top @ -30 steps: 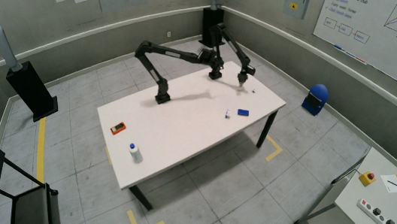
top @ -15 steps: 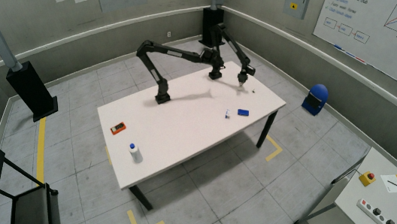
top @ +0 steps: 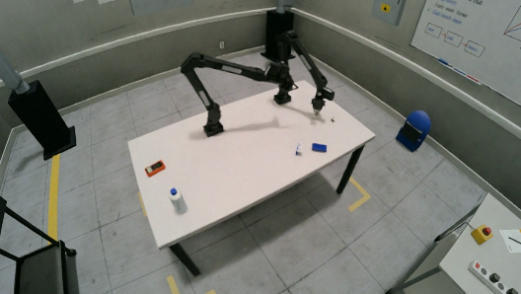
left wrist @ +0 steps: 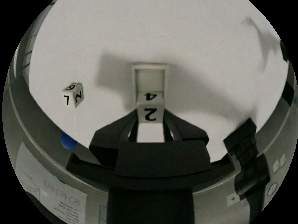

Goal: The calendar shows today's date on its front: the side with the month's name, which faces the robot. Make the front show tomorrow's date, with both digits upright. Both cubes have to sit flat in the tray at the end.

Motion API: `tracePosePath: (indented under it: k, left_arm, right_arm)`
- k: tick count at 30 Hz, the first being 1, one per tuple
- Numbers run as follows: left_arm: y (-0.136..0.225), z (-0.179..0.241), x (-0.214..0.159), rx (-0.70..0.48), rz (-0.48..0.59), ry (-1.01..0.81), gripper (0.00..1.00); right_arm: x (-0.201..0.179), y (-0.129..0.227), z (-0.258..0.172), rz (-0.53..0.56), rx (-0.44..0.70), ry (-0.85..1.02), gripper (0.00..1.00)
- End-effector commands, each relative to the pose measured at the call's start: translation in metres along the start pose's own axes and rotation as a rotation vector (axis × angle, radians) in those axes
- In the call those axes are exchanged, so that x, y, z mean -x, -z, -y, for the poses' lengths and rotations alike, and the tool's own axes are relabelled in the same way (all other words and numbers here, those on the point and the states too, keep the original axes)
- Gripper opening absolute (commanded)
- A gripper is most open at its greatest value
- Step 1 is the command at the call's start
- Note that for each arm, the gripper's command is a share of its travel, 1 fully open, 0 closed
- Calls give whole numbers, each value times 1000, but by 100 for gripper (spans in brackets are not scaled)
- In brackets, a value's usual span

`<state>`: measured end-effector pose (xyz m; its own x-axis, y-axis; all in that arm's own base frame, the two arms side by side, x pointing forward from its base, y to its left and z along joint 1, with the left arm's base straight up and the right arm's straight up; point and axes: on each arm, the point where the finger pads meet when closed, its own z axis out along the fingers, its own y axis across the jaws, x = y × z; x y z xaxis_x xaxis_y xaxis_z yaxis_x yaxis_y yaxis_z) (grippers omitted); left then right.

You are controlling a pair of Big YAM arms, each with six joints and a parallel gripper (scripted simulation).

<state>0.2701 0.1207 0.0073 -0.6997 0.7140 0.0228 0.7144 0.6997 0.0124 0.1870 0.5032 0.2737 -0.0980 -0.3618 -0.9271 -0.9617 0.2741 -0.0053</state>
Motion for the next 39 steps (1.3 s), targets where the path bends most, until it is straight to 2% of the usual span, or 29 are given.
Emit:
tracePosePath:
  k: [1,5,7,8,12,14,17,20,21,24,30,31,32,35,39]
  left_arm:
    - [-15,-6,-7,-2,-7,-1,25]
    - [8,-21,5,31,4,-5,25]
    - [8,-21,6,33,5,-9,48]
    - [8,-21,6,33,5,-9,55]
    - [20,-11,11,53,15,-5,55]
    - [26,-10,13,66,21,-4,55]
    - [31,-15,15,78,26,-4,55]
    - [50,-19,17,90,32,-4,55]
    - [51,-23,15,84,29,-4,65]
    - [70,-34,9,94,28,8,65]
    - [118,-28,11,96,32,4,65]
    - [124,-28,11,99,33,11,54]
    - [127,-29,12,101,39,25,54]
    - [128,-32,14,110,49,45,54]
    - [122,-59,25,131,114,212,54]
  right_arm:
    - [52,-5,-4,81,5,8,100]
    - [52,-6,-2,80,3,7,100]
    - [52,-6,-2,80,3,7,100]
    - [52,-6,-2,80,3,7,100]
    - [52,-6,-2,80,3,7,100]
    - [22,-10,-8,22,11,4,100]
    - [18,-10,-8,13,12,3,100]
    - [-8,-14,-7,-33,9,-6,100]
    - [-20,-15,-8,-53,10,-7,100]
    - [-31,-17,-10,-56,11,-8,100]
    - [-43,-18,-12,-56,9,-12,100]
    - [-44,-17,-11,-58,8,-12,100]
    - [-25,-19,-11,-24,7,-14,100]
    - [-22,-17,-11,-12,5,-18,100]
    - [-26,-25,-11,18,-33,-34,100]
